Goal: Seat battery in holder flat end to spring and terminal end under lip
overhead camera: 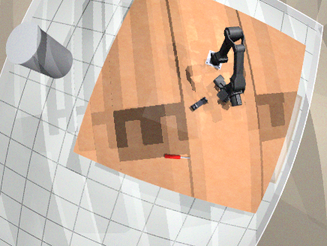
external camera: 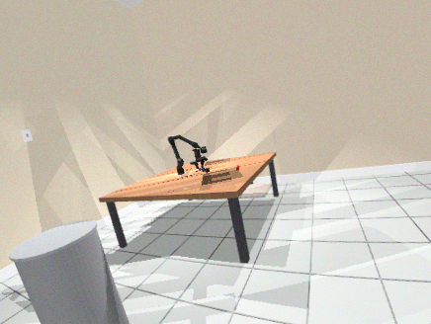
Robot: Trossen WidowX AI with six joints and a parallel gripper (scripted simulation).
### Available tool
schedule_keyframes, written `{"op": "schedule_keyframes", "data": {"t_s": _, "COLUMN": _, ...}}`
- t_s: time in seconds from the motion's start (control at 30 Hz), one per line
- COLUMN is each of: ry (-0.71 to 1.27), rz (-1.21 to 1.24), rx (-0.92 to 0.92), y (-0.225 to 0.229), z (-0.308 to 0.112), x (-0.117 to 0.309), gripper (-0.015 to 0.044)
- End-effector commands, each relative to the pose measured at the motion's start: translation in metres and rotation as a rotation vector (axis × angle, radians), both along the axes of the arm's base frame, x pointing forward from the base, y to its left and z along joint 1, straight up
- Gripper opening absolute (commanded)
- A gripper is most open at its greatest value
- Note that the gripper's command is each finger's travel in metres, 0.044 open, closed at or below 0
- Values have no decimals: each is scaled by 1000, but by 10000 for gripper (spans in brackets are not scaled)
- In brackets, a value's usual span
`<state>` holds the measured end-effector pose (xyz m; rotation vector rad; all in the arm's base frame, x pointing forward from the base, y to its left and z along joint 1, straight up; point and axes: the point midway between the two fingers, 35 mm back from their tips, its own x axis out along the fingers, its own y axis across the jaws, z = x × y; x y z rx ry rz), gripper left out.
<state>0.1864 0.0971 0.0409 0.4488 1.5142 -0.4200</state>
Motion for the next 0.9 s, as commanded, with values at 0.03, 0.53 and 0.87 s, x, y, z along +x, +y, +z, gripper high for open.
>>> {"op": "schedule_keyframes", "data": {"t_s": 0.03, "ry": -2, "rz": -4, "rx": -5, "y": -1, "z": -2, "x": 0, "gripper": 132}}
{"op": "schedule_keyframes", "data": {"t_s": 0.53, "ry": -14, "rz": 0, "rx": 8, "y": 1, "z": 26, "x": 3, "gripper": 75}}
{"op": "schedule_keyframes", "data": {"t_s": 0.87, "ry": -6, "rz": 95, "rx": -5, "y": -4, "z": 50, "x": 5, "gripper": 75}}
